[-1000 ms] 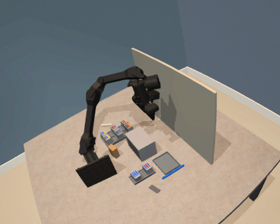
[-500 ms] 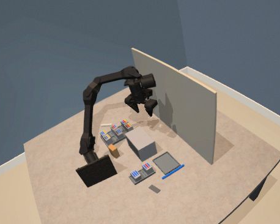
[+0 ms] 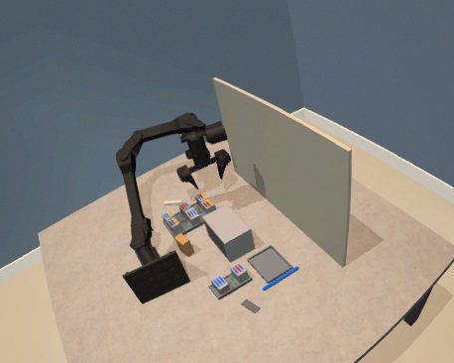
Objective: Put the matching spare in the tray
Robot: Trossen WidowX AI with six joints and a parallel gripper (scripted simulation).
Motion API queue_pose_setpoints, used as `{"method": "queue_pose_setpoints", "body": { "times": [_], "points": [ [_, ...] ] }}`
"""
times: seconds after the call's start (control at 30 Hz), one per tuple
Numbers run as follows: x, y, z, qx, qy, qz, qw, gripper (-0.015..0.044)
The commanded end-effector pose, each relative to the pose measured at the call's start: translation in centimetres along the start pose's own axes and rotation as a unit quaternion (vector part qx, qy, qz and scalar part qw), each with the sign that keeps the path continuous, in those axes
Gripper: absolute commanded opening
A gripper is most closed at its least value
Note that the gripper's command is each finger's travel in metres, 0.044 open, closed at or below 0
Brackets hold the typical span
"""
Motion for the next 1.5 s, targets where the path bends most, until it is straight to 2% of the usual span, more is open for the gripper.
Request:
{"method": "queue_pose_setpoints", "body": {
  "times": [0.0, 0.17, 0.33, 0.37, 1.47],
  "points": [
    [1.6, 1.7, 1.0, -0.012, 0.009, -0.102, 0.995, 0.044],
    [1.6, 1.7, 1.0, -0.012, 0.009, -0.102, 0.995, 0.044],
    [1.9, 2.0, 3.4, -0.012, 0.009, -0.103, 0.995, 0.0309],
    [2.0, 2.1, 4.2, -0.012, 0.009, -0.103, 0.995, 0.03],
    [2.0, 2.2, 8.7, -0.011, 0.009, -0.103, 0.995, 0.03]
  ]
}}
Point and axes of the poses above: the point midway between the two fingers, 35 mm back from their tips, its own z axis out along the fingers, its own x axis across the jaws, y = z × x, the point moved 1 cm from there along -z, back along the fingers, and after that the axes turned 5 degrees about -z, right-handed, at the moved point
